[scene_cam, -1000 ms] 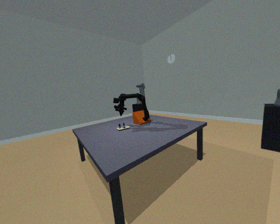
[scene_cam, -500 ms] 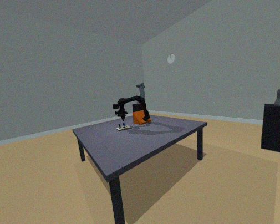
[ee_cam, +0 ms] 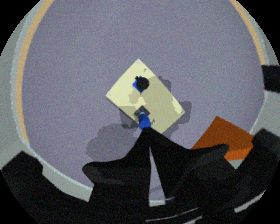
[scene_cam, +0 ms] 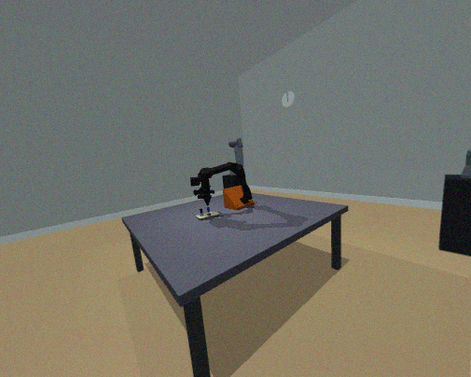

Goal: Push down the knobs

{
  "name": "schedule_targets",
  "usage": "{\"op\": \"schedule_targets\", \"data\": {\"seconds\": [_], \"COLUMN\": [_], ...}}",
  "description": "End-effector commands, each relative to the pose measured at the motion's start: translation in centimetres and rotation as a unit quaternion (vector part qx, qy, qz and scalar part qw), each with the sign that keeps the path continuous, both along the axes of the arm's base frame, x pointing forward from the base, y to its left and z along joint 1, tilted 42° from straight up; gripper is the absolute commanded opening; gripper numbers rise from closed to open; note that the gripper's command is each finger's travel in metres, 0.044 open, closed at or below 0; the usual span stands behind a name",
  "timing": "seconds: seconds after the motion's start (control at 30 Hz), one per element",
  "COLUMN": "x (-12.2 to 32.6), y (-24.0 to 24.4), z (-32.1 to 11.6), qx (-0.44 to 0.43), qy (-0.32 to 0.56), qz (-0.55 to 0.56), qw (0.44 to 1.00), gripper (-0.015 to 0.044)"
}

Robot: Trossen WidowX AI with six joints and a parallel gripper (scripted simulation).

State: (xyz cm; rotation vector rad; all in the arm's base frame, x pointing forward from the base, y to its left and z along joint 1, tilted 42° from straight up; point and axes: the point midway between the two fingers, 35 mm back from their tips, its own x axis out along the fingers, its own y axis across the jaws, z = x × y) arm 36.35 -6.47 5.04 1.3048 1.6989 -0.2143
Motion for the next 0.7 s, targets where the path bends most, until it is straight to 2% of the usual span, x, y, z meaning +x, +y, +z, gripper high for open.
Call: {"op": "schedule_targets", "data": {"seconds": [0.0,0.67], "x": [0.00,0.00], "y": [0.63,0.92], "z": [-0.47,-0.79], "qx": [0.003,0.003], "qy": [0.001,0.001], "qz": [-0.001,-0.001], "qw": [1.000,1.000], "gripper": [0.0000,0.0000]}}
